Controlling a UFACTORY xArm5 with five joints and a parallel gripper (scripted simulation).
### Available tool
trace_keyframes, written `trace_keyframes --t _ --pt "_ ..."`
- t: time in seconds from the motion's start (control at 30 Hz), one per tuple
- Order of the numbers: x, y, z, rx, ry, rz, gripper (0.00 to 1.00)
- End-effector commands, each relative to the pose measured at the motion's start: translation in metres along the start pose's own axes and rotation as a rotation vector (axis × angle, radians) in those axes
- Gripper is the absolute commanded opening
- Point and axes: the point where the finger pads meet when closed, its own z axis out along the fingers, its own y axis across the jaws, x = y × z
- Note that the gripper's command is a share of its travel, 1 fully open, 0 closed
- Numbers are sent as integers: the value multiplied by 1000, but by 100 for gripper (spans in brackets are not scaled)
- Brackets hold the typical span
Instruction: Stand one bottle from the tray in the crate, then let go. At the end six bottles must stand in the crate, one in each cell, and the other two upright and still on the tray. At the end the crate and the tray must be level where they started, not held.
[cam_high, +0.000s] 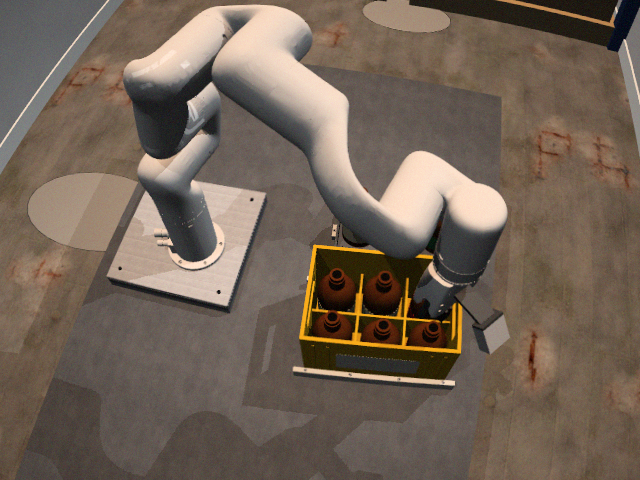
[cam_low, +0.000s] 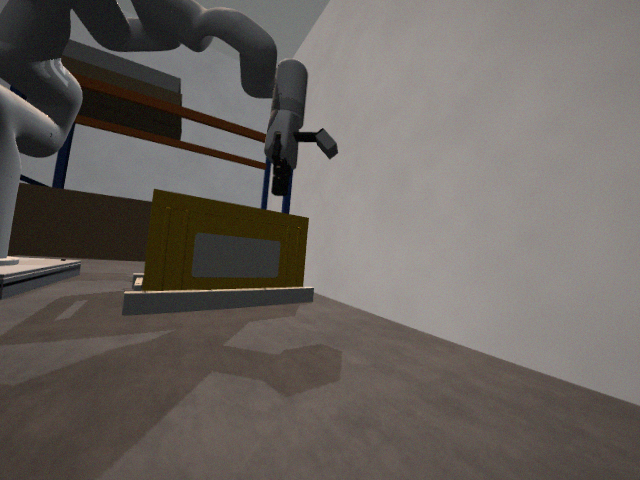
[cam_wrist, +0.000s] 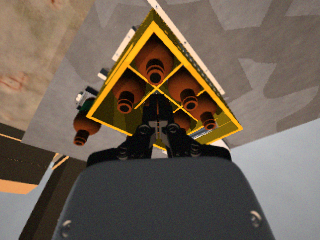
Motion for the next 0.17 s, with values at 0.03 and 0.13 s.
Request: trace_keyframes --t 0.03,0.13 --pt "1 0 -2 2 4 0 0" --pt "1 0 -2 2 4 0 0"
